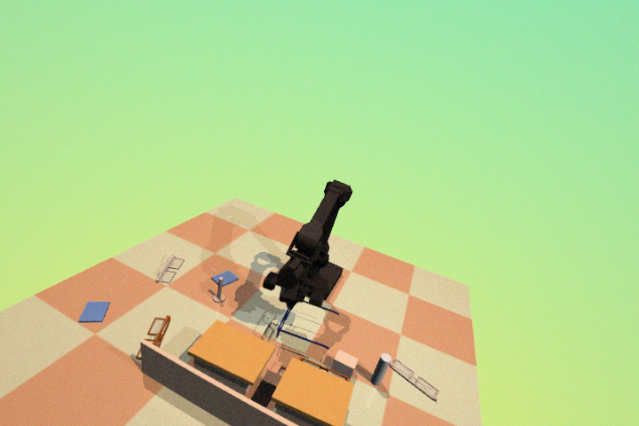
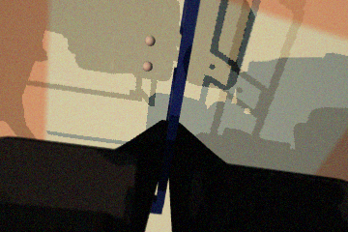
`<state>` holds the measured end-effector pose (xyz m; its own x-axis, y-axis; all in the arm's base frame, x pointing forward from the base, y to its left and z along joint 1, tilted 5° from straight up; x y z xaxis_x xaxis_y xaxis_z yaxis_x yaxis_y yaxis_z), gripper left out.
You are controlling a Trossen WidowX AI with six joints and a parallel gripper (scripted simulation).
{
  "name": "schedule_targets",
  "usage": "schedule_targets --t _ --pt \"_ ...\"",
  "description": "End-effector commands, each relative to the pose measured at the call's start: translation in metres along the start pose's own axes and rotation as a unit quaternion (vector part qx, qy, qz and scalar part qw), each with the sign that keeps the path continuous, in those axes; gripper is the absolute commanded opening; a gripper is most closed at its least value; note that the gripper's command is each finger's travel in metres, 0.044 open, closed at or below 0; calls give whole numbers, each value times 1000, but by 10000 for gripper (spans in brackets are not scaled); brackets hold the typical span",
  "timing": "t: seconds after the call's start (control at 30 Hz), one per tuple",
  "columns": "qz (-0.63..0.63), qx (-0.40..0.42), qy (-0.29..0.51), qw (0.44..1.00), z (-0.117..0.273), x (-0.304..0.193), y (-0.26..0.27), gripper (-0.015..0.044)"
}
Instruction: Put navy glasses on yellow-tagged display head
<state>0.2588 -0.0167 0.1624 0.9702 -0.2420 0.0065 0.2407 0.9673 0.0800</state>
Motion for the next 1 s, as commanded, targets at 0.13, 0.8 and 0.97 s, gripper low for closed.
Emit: schedule_targets --t 0.13,0.8,0.97 --pt "-2 2 1 1000 -8 -1 0 0" --pt "-2 2 1 1000 -25 -2 0 0" --pt "-2 2 2 1000 -30 -3 0 0"
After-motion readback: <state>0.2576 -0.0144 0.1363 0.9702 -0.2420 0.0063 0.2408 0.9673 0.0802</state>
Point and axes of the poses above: the point midway between the two fingers, 35 mm back from their tips, its own z axis back along the fingers, its own y axis across the jaws, x = y × z, the point moved 10 cm from there along z, back along the fingers, and after that the axes turned 14 degrees about -z, right-handed, at the moved point
